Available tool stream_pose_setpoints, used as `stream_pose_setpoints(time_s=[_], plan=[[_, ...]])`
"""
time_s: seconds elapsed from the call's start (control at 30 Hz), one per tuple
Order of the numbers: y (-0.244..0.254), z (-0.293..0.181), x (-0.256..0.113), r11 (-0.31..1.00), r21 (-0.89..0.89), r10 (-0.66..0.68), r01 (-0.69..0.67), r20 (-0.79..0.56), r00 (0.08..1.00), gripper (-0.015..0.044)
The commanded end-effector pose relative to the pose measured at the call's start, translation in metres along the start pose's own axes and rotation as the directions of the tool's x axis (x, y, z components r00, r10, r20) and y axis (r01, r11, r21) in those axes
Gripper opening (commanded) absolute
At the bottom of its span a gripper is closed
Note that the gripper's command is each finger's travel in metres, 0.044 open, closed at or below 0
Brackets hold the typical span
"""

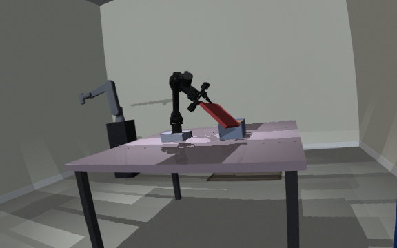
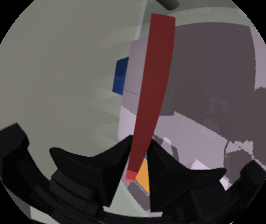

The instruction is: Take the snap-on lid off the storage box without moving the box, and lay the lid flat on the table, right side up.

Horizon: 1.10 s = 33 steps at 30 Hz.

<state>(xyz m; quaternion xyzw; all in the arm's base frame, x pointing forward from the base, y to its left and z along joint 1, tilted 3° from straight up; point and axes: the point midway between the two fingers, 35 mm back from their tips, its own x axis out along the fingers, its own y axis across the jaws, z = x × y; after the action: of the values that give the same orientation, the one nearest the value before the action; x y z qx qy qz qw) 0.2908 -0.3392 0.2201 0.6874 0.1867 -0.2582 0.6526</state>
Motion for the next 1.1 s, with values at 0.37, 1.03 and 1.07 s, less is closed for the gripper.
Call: stream_pose_setpoints(time_s=[0.37, 1.03, 1.07], plan=[[-0.006, 0.001, 0.005, 1.0, -0.01, 0.012, -0.012, -0.001, 1.0, 0.0], [-0.019, 0.0, 0.016, 1.0, -0.01, 0.012, -0.012, -0.001, 1.0, 0.0], [-0.02, 0.0, 0.017, 1.0, -0.01, 0.012, -0.012, -0.001, 1.0, 0.0]])
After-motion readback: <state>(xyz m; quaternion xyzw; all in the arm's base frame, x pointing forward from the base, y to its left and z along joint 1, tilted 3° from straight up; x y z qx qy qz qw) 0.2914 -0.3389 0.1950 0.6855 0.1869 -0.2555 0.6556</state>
